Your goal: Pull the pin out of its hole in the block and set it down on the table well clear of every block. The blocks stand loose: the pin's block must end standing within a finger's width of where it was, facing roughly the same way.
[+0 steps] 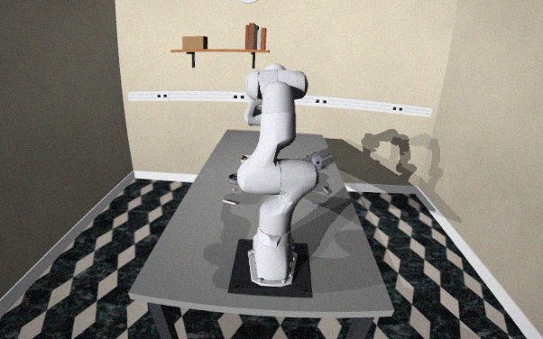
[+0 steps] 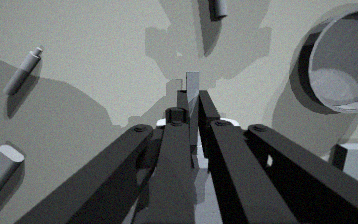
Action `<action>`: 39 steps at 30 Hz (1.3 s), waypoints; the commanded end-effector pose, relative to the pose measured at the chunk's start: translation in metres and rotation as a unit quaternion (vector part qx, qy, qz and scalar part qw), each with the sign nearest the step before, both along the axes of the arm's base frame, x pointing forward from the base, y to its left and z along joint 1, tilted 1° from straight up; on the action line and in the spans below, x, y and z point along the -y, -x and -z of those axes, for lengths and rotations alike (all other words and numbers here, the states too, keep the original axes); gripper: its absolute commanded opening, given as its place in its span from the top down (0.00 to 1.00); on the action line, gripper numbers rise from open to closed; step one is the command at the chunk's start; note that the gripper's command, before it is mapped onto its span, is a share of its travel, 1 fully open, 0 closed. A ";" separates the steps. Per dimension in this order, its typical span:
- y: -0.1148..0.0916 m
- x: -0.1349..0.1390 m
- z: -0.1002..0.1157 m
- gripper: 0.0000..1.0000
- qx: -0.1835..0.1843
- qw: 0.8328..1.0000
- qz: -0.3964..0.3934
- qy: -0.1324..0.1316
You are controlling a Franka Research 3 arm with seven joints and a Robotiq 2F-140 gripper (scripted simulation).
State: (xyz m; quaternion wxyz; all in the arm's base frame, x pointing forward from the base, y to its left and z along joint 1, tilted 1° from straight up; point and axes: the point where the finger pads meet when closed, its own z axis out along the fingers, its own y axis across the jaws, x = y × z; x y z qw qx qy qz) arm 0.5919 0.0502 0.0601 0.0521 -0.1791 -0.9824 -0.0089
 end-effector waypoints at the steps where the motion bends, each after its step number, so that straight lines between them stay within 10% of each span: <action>1: -0.001 0.000 -0.002 0.90 0.002 1.000 0.005 0.001; 39: 0.008 -0.003 -0.002 0.90 0.002 1.000 0.006 0.000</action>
